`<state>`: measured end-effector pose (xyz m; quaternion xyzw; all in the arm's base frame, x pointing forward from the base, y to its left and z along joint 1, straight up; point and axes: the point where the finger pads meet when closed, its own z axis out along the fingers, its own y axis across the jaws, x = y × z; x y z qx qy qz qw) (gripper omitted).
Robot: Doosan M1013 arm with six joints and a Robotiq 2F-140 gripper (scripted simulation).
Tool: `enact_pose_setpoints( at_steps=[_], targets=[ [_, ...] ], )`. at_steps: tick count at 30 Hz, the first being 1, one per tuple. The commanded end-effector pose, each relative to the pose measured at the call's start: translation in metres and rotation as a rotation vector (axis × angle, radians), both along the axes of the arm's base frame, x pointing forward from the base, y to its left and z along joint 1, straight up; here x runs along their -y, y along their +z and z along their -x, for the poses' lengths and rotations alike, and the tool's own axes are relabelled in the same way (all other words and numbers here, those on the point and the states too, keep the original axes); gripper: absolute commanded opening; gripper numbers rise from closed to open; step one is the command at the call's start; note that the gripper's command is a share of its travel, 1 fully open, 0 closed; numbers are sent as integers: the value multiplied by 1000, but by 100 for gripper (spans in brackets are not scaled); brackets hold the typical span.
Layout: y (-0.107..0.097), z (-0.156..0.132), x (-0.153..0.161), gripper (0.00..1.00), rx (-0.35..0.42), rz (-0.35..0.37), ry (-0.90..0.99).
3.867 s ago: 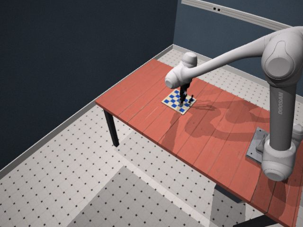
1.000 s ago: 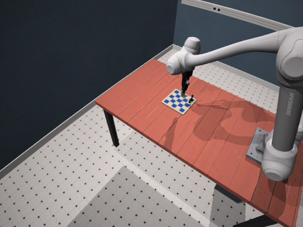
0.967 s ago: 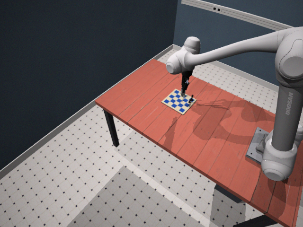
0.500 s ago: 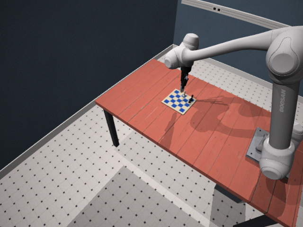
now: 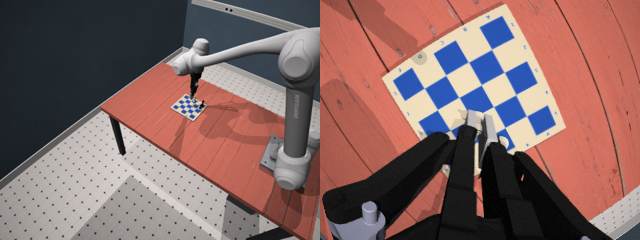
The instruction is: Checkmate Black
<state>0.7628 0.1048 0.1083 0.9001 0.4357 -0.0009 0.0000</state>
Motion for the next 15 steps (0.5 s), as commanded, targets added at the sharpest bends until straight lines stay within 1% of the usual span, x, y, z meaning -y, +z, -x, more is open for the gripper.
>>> enact_pose_setpoints(
  at_steps=[1,2,10,15],
  targets=[
    [-6,0,0,0,0,0,0],
    [-6,0,0,0,0,0,0],
    [-45,-1,-1,0,0,0,0],
    [-64,-1,-1,0,0,0,0]
  ],
)
